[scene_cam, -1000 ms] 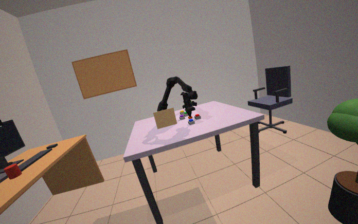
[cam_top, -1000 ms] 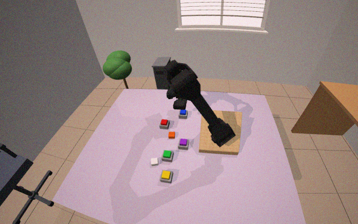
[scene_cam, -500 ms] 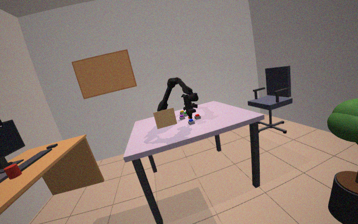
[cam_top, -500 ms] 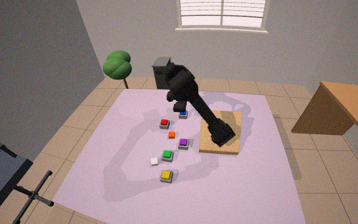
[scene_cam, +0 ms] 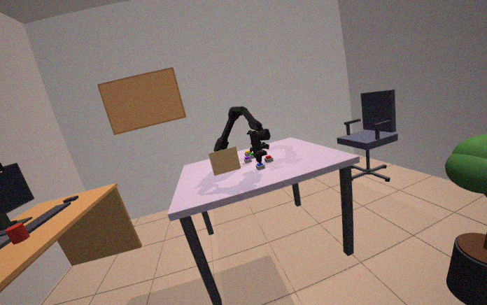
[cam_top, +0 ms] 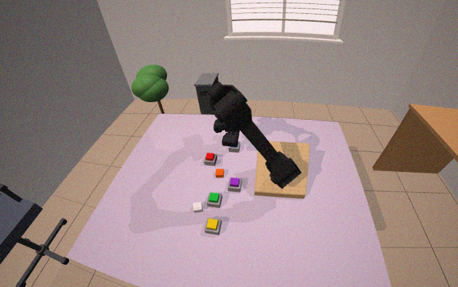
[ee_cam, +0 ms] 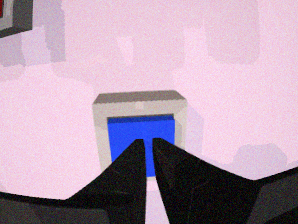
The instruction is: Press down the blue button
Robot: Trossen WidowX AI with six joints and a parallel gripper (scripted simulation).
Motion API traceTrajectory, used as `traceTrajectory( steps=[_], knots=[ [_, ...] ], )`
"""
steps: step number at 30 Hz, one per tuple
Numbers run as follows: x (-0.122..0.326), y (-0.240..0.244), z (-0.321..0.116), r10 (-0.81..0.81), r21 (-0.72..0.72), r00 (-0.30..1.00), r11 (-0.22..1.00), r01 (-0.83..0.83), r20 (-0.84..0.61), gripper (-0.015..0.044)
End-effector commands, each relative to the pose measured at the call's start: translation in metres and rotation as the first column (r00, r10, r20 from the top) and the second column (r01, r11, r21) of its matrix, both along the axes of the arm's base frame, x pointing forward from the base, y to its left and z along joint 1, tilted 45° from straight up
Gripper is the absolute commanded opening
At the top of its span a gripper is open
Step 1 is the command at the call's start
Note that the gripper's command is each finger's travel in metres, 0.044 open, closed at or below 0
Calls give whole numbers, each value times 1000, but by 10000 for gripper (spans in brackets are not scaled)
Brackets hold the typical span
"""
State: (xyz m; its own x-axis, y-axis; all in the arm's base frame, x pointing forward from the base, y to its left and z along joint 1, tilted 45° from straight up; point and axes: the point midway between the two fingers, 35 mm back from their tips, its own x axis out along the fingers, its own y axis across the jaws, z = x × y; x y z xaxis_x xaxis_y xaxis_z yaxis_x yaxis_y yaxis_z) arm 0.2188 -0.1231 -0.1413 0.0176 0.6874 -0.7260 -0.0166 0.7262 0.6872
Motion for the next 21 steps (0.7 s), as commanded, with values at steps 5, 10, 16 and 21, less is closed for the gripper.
traceTrajectory(
  steps=[5,10,16,21],
  knots=[
    [-2,3,0,-5,11,1000,1000,5,-9,20],
    [-2,3,0,-5,11,1000,1000,5,-9,20],
    [-3,-21,24,-5,10,1000,1000,5,-10,20],
    [3,-19,33,-14,5,1000,1000,14,-15,72]
  ],
)
